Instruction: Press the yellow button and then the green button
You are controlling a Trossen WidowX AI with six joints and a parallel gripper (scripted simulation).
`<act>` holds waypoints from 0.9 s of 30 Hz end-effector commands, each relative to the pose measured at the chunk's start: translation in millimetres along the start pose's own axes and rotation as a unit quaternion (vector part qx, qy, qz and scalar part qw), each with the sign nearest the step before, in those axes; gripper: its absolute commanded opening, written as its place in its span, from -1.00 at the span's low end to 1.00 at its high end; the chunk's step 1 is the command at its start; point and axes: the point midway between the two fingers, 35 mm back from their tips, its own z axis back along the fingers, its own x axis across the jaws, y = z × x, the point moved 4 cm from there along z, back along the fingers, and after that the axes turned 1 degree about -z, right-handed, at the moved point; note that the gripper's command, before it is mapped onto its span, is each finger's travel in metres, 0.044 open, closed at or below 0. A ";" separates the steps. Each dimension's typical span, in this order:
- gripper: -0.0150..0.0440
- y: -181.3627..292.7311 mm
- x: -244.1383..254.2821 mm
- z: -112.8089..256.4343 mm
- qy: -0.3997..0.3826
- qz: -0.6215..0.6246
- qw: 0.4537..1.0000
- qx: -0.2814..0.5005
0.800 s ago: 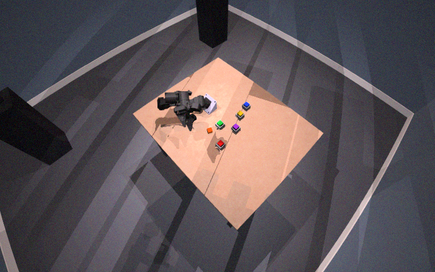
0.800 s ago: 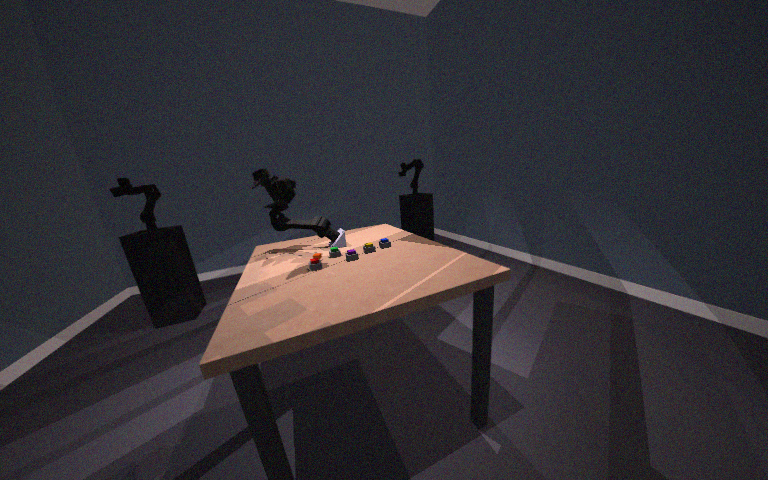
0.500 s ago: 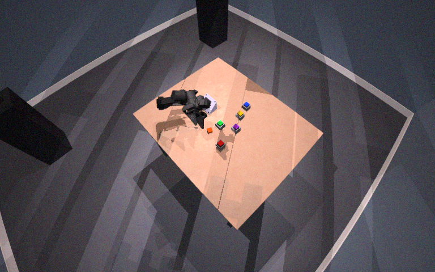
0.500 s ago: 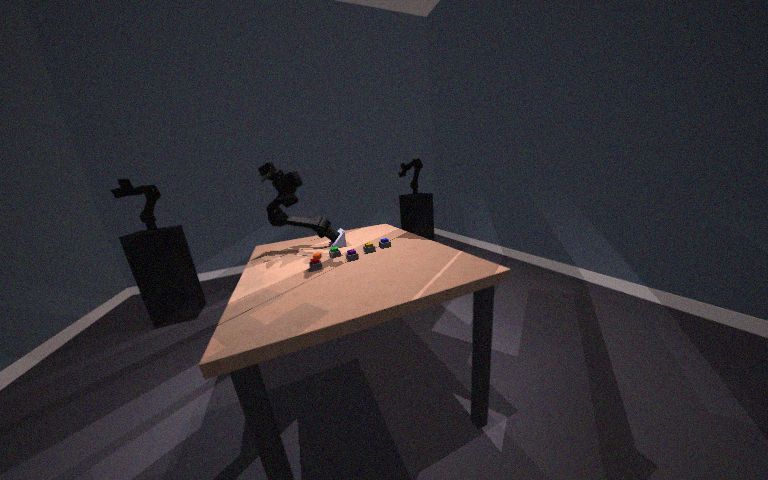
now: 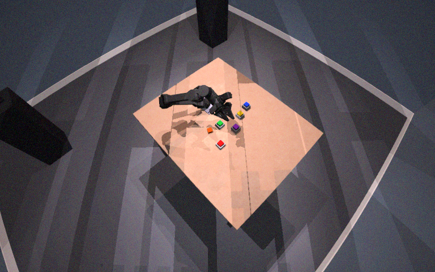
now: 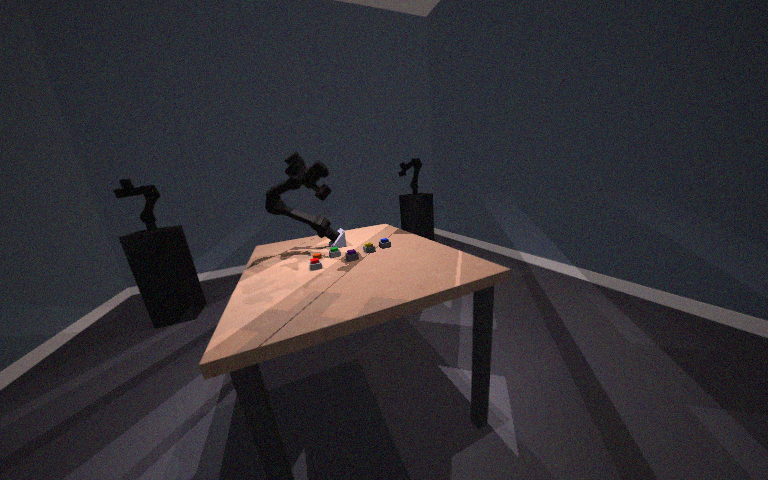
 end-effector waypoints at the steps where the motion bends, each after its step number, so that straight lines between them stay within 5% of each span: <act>1: 0.86 -38.9 53.8 -18.8 -0.115 -0.079 0.990 -0.008; 16: 0.86 -70.0 182.0 -18.8 -0.320 -0.229 0.901 0.181; 27: 0.86 -55.8 260.6 9.0 -0.296 -0.296 0.783 0.461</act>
